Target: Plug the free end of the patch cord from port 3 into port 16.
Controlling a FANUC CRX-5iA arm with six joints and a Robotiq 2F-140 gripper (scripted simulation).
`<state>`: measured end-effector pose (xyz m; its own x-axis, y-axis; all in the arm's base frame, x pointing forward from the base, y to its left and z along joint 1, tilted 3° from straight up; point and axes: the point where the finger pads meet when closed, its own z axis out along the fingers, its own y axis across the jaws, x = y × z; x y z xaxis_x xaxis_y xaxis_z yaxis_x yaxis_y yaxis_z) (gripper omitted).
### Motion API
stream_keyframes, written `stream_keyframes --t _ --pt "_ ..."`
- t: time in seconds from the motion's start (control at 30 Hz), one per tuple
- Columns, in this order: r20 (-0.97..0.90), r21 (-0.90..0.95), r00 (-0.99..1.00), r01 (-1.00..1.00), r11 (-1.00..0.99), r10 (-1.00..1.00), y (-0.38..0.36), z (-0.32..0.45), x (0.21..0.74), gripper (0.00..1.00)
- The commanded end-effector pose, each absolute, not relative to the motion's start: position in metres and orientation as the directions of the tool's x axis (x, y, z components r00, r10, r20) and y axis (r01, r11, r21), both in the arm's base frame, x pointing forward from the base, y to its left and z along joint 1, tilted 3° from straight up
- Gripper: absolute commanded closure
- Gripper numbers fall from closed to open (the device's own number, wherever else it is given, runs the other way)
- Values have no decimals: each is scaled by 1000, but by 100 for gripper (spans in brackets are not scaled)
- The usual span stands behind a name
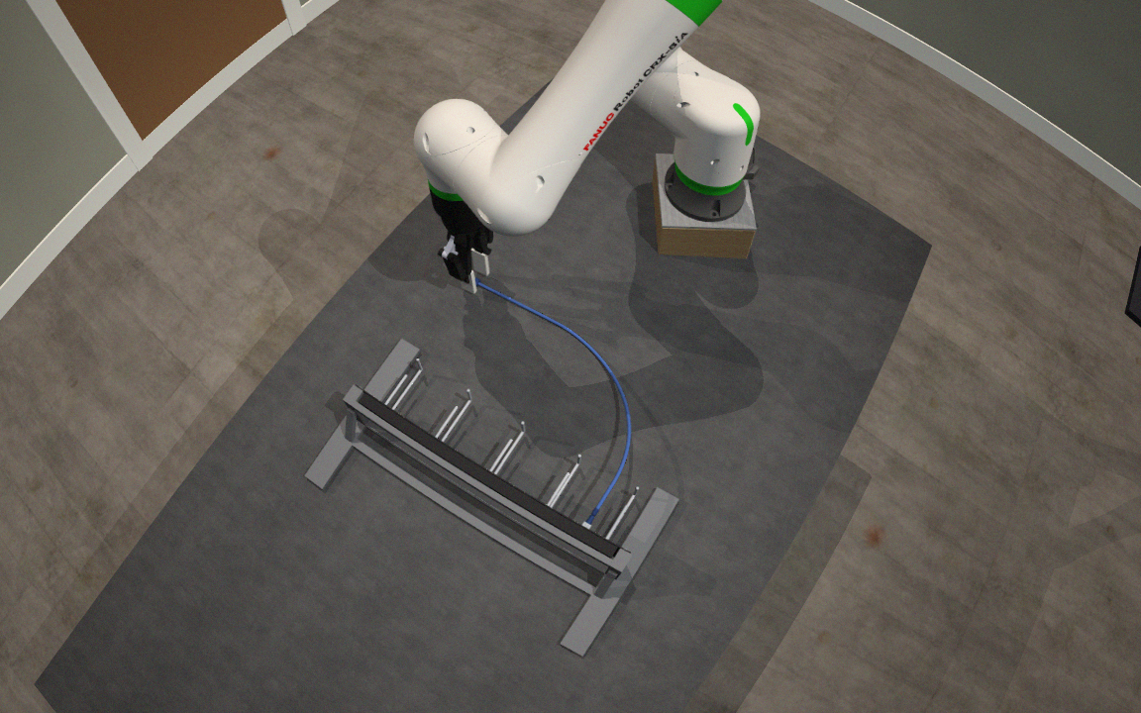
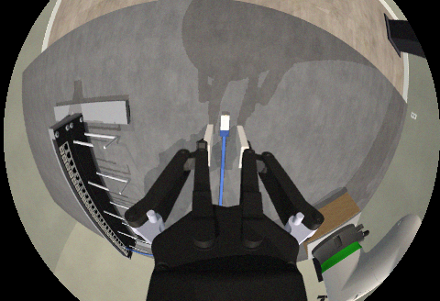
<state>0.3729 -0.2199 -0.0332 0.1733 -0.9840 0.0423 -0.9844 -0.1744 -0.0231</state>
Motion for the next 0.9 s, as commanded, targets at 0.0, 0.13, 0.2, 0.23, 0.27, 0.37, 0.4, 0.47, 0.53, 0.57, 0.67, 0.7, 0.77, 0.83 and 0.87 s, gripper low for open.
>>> stream_keyframes --t 0.0,0.13,0.2,0.23,0.27,0.37,0.4,0.47,0.53,0.57,0.67,0.7,0.77,0.83,0.87 --pt "43 -23 173 -984 -174 -984 -220 -34 373 78" --pt "43 -23 173 -984 -174 -984 -220 -36 373 78" --pt "43 -23 173 -984 -174 -984 -220 -36 373 78" --pt "43 -23 173 -984 -174 -984 -220 -36 373 78" --pt "43 -23 173 -984 -174 -984 -220 -36 373 78" --pt "43 -23 173 -984 -174 -984 -220 -37 373 78" --pt "43 -23 173 -984 -174 -984 -220 -38 373 78" --pt "43 -23 173 -984 -174 -984 -220 -38 373 78" --pt "43 -23 173 -984 -174 -984 -220 -39 373 78" --pt "43 -23 173 -984 -174 -984 -220 -39 373 78" --pt "43 -23 173 -984 -174 -984 -220 -40 373 78" --pt "43 -23 173 -984 -174 -984 -220 -40 373 78" --pt "43 -23 173 -984 -174 -984 -220 -41 373 78" --pt "43 -23 173 -984 -174 -984 -220 -41 373 78" --pt "43 -23 173 -984 -174 -984 -220 -41 373 78"
